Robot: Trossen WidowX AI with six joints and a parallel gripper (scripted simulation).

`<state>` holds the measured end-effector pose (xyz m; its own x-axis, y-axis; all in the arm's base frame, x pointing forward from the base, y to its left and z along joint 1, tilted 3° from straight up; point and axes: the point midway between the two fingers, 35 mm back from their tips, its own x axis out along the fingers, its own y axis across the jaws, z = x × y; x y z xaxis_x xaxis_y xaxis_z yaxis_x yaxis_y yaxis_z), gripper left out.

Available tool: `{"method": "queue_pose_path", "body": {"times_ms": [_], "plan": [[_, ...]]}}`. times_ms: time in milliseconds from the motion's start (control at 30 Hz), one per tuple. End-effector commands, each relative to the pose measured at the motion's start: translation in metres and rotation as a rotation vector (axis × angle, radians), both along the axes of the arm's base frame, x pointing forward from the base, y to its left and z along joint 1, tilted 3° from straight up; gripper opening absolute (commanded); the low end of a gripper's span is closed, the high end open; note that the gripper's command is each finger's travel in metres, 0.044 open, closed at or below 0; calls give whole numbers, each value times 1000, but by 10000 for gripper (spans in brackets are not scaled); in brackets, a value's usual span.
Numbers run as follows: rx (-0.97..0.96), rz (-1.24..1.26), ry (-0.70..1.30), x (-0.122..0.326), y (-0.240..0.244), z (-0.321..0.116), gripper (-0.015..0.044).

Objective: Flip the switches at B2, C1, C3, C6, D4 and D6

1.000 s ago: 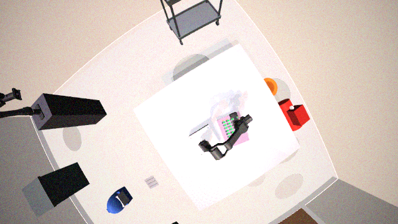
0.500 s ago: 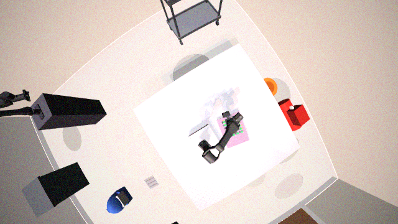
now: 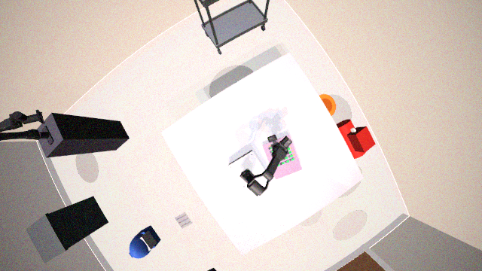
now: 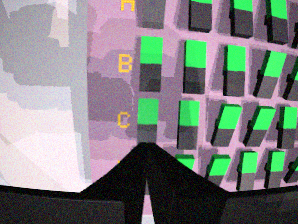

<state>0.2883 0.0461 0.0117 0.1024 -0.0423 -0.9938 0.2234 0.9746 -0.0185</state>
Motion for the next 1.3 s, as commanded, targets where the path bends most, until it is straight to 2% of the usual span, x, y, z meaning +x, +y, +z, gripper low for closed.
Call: {"method": "queue_pose_path", "body": {"times_ms": [0,1267], "plan": [[-4,-4,2,-1,-1,-5,0],[-4,-4,2,0,-1,-17,0]]}}
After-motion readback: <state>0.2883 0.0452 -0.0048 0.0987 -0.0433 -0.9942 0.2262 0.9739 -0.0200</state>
